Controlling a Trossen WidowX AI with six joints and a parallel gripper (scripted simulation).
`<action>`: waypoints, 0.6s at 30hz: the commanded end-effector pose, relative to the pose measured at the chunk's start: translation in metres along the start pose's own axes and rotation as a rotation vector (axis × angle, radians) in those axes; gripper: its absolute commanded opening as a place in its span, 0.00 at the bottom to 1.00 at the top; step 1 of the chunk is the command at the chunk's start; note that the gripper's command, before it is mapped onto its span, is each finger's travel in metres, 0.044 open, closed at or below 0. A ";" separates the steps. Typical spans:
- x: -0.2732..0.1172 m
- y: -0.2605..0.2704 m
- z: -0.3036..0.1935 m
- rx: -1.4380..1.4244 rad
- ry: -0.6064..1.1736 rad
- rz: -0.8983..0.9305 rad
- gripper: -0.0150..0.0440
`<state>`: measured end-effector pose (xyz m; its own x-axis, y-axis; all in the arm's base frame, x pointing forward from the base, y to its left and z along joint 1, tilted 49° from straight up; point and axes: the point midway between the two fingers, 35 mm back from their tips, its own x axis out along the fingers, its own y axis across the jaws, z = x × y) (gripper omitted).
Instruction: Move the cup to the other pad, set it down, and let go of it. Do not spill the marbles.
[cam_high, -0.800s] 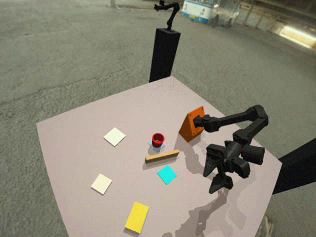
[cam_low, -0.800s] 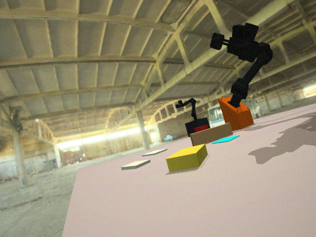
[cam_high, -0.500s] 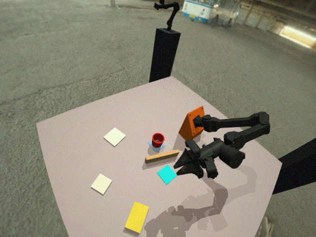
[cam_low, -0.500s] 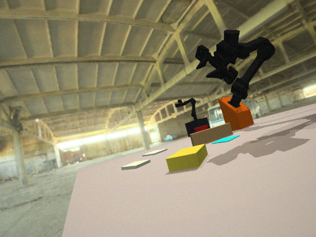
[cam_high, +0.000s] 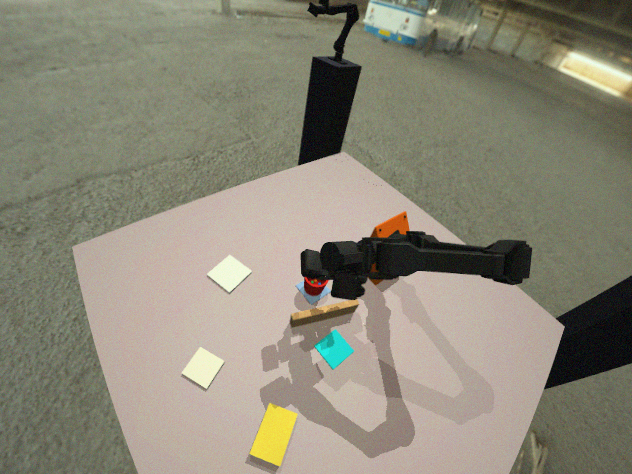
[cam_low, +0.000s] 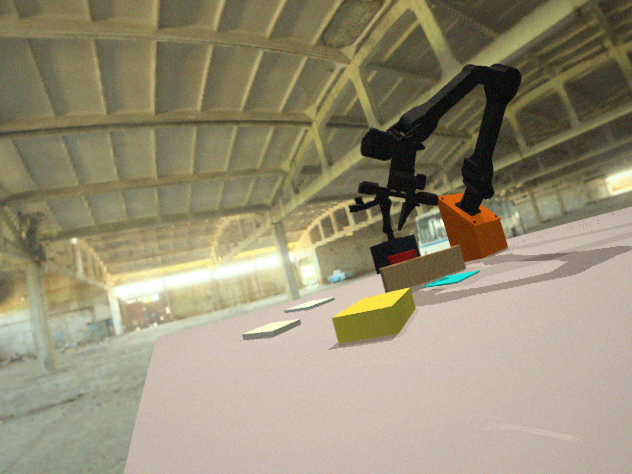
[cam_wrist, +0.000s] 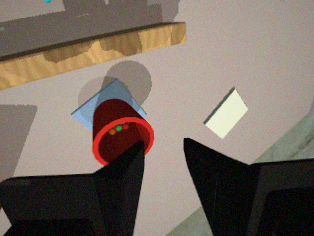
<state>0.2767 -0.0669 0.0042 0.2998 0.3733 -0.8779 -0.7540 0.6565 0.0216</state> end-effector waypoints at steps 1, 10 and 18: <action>0.021 0.038 -0.036 -0.059 -0.154 0.308 0.50; 0.026 0.049 -0.045 -0.064 -0.260 0.398 0.50; 0.031 0.050 -0.044 -0.064 -0.259 0.397 0.50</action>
<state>0.2210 -0.0533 -0.0412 0.1059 0.7410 -0.6631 -0.8707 0.3912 0.2981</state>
